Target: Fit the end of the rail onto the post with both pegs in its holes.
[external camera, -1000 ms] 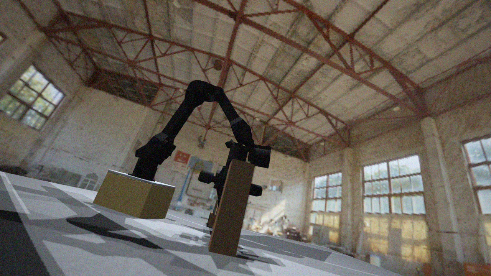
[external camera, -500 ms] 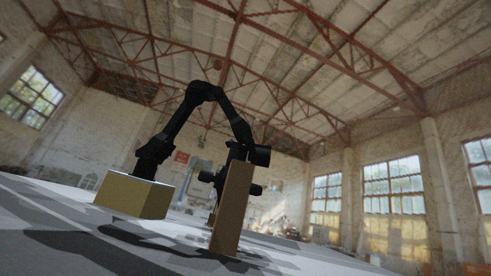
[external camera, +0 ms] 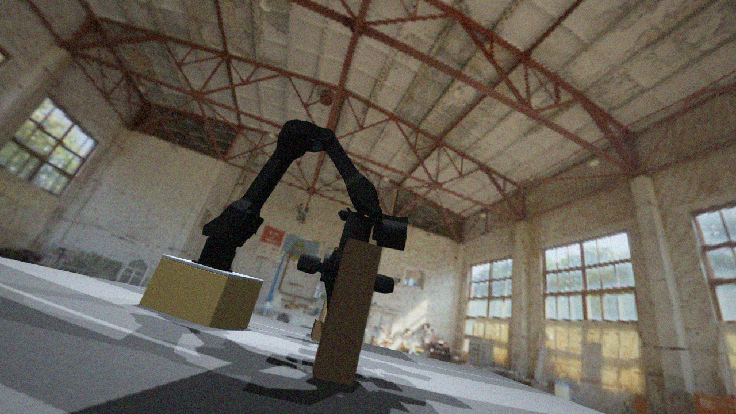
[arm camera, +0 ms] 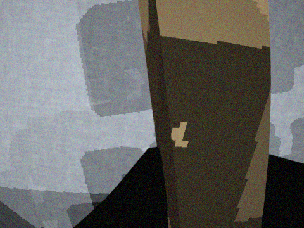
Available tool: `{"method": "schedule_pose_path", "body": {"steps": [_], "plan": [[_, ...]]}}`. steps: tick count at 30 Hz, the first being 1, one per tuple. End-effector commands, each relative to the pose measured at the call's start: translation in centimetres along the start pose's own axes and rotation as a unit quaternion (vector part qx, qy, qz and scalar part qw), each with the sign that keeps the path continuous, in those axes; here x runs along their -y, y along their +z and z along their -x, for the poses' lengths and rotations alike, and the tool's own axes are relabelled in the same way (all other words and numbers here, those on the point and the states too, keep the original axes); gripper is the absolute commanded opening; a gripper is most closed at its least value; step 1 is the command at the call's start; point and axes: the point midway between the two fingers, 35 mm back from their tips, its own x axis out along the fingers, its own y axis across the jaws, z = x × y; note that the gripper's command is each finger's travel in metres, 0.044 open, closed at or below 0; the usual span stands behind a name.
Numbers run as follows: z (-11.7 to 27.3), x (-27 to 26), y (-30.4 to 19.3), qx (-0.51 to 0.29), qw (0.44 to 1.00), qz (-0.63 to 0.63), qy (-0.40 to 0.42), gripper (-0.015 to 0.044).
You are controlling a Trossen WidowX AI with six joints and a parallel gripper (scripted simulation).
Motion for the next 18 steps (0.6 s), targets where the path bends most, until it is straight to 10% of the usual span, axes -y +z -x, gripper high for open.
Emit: {"method": "schedule_pose_path", "body": {"steps": [1, 18], "plan": [[0.17, 0.26, -0.22, 0.0, 1.0, 0.001, -0.003, 0.0], [0.03, 0.37, -0.73, -0.001, 1.0, 0.001, -0.003, 0.0]]}}
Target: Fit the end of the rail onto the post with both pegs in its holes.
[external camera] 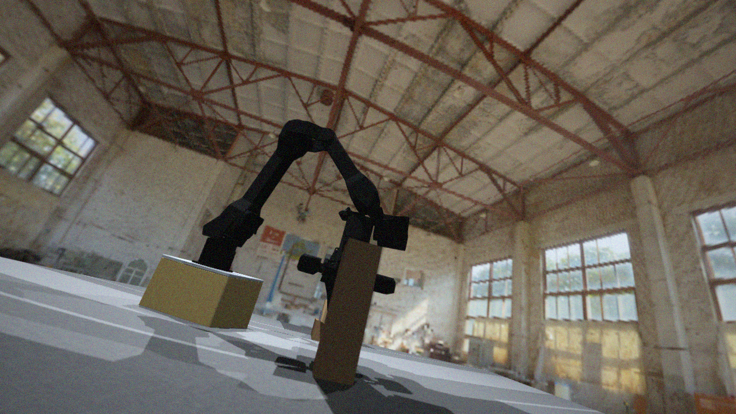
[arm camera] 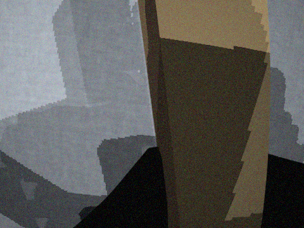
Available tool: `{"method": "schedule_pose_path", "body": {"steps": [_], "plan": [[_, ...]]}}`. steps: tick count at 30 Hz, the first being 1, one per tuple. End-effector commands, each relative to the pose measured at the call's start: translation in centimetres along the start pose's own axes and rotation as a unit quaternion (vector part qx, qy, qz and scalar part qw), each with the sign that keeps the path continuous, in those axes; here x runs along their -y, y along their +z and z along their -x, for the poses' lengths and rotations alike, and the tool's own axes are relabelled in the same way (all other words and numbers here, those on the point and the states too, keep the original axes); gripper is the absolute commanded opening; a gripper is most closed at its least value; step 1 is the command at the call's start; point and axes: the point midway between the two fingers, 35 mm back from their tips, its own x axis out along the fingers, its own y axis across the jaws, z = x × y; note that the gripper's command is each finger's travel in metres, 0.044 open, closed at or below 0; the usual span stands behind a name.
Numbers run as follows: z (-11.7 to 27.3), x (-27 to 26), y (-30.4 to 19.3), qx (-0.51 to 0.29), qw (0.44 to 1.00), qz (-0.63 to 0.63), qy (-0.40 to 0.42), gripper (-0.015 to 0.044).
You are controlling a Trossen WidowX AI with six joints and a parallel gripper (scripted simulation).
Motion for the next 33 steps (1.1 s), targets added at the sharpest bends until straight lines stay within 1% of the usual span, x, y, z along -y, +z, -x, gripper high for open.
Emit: {"method": "schedule_pose_path", "body": {"steps": [1, 33], "plan": [[0.16, 0.27, -0.3, -0.002, 1.0, 0.001, -0.004, 0.0], [0.24, 0.28, -1.29, -0.003, 1.0, 0.001, -0.004, 0.0]]}}
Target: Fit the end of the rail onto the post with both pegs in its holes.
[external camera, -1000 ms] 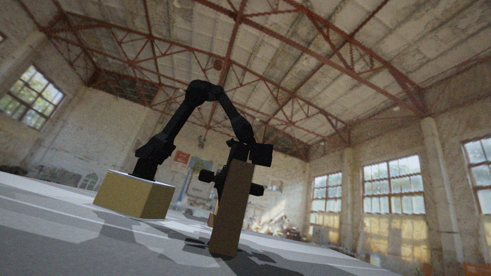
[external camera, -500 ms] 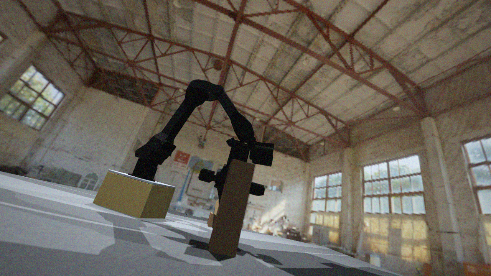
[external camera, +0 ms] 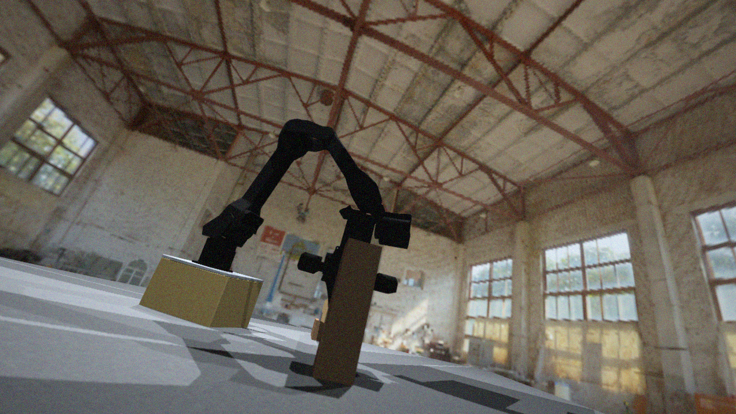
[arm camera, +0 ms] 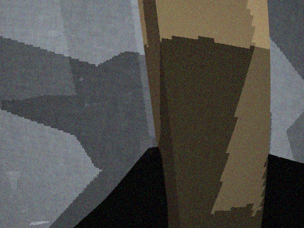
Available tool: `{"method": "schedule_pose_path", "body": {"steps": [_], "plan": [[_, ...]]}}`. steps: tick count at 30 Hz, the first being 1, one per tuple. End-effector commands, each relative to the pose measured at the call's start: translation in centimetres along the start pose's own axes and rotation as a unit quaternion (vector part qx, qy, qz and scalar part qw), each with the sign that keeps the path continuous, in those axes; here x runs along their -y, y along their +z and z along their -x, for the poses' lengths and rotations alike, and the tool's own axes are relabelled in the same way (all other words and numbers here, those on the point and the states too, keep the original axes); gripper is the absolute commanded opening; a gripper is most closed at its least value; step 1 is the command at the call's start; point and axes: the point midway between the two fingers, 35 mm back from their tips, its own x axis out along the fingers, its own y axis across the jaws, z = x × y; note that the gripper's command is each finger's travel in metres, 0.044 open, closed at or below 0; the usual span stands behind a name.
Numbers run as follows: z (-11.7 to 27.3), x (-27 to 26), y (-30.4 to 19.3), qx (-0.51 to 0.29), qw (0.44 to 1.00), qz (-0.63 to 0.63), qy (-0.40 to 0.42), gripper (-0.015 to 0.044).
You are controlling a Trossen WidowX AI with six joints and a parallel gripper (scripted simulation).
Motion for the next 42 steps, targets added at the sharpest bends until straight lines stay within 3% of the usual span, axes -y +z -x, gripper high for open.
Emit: {"method": "schedule_pose_path", "body": {"steps": [1, 42], "plan": [[0.1, 0.2, -0.3, -0.002, 1.0, 0.001, -0.003, 0.0], [0.2, 0.2, -1.6, -0.002, 1.0, 0.001, -0.003, 0.0]]}}
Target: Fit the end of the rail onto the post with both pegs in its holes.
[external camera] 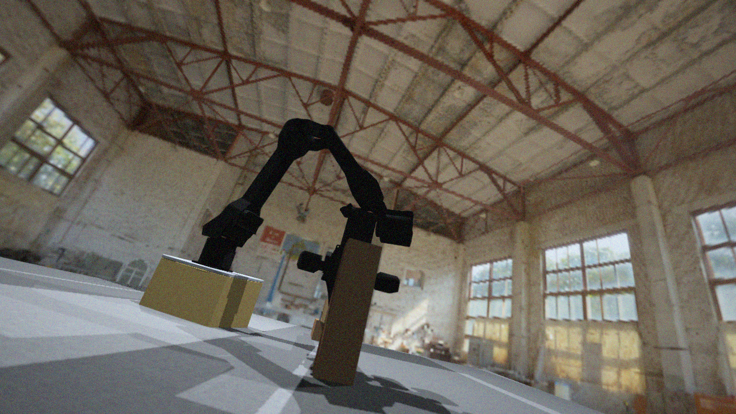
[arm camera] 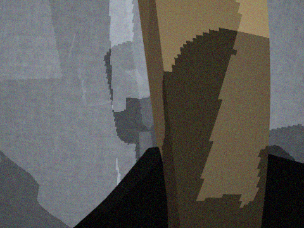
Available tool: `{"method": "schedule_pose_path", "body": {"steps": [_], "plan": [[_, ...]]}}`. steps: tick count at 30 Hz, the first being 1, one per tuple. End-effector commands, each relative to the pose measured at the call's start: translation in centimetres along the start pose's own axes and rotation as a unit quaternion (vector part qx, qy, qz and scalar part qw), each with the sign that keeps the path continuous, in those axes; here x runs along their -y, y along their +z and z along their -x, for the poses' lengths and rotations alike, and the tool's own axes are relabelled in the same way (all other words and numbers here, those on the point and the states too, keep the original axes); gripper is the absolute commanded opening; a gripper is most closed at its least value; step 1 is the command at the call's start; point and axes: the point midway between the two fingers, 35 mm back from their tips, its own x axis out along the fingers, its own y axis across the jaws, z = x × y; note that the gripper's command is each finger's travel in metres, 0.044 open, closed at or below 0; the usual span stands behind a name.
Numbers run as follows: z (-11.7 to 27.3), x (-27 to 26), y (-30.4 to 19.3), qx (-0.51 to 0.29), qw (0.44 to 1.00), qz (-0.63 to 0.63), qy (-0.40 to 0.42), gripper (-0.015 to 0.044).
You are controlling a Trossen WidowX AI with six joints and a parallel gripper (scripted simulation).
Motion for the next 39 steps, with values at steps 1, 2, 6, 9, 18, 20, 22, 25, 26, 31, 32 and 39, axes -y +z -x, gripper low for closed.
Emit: {"method": "schedule_pose_path", "body": {"steps": [1, 2, 6, 9, 18, 20, 22, 25, 26, 31, 32, 39], "plan": [[0.2, 0.2, -0.3, -0.002, 1.0, 0.001, -0.003, 0.0], [0.2, 0.2, -0.3, -0.002, 1.0, 0.001, -0.003, 0.0], [0.1, 0.2, -0.4, -0.002, 1.0, 0.001, -0.003, 0.0], [0.1, 0.2, -0.5, -0.002, 1.0, 0.001, -0.003, 0.0], [0.1, 0.2, -0.8, -0.002, 1.0, 0.001, -0.003, 0.0], [0.2, 0.2, -0.9, -0.002, 1.0, 0.001, -0.003, 0.0], [0.2, 0.2, -0.9, -0.002, 1.0, 0.001, -0.003, 0.0], [0.2, 0.2, -1.0, -0.002, 1.0, 0.001, -0.003, 0.0], [0.2, 0.2, -1.1, -0.002, 1.0, 0.001, -0.003, 0.0], [0.2, 0.2, -1.2, -0.002, 1.0, 0.001, -0.003, 0.0], [0.2, 0.2, -1.2, -0.002, 1.0, 0.001, -0.003, 0.0], [0.2, 0.2, -1.5, -0.002, 1.0, 0.001, -0.003, 0.0]]}}
